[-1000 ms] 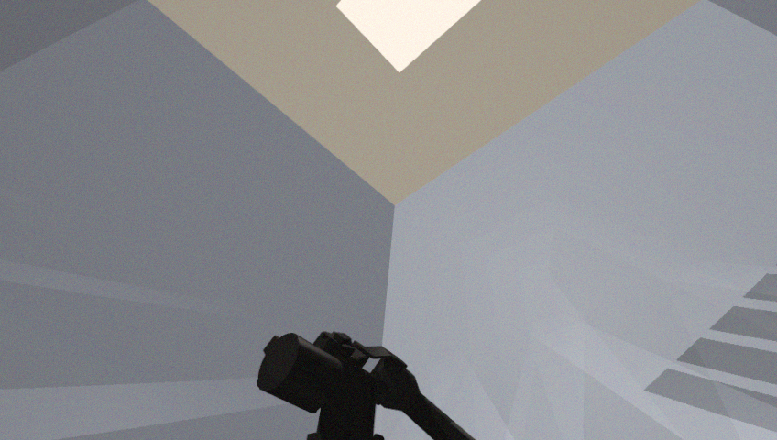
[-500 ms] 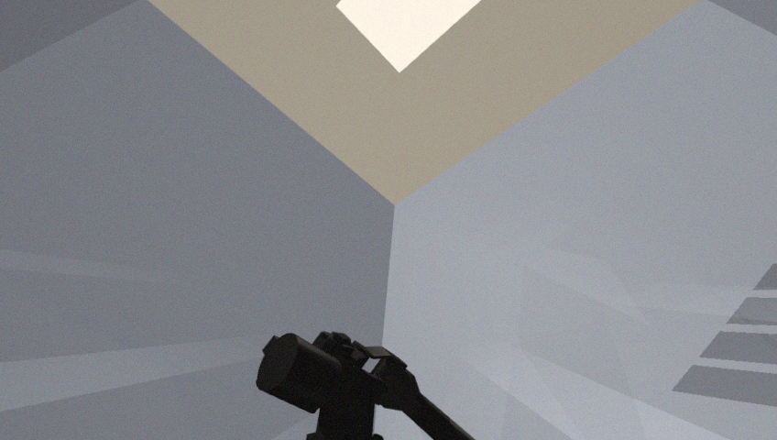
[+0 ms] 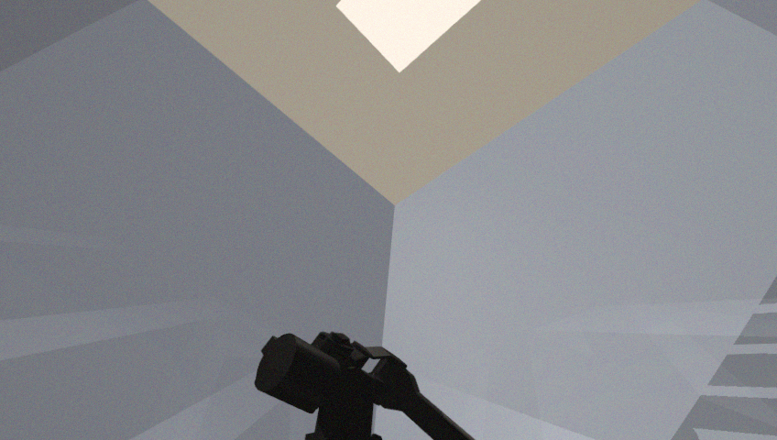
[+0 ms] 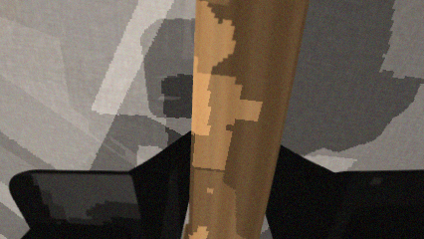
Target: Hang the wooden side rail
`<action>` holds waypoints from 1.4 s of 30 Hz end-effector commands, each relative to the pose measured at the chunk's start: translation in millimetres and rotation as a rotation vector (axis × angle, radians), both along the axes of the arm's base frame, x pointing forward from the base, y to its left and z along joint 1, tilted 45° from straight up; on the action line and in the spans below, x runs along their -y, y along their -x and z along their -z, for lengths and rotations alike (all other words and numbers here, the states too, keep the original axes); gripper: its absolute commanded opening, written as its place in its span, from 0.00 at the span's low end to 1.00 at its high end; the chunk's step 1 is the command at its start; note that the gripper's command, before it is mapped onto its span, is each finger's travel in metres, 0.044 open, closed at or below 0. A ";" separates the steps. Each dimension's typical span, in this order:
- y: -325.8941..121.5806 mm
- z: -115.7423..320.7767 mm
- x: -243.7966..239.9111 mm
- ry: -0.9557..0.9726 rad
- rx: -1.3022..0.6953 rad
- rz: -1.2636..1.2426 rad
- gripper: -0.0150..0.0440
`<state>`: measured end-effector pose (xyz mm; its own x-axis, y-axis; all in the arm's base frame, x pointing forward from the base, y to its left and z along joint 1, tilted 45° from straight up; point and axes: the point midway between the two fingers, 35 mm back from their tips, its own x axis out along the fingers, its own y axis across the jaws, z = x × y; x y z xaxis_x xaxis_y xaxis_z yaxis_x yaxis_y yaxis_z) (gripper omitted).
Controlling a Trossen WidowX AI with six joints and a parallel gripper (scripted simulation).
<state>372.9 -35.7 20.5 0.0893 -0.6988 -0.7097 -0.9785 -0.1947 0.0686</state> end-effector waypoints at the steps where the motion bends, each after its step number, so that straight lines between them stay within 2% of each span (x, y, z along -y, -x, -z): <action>1: -1.7 -4.8 -2.1 0.005 0.006 -0.013 0.25; 42: -1.8 -7.8 1.3 0.005 0.006 -0.013 0.25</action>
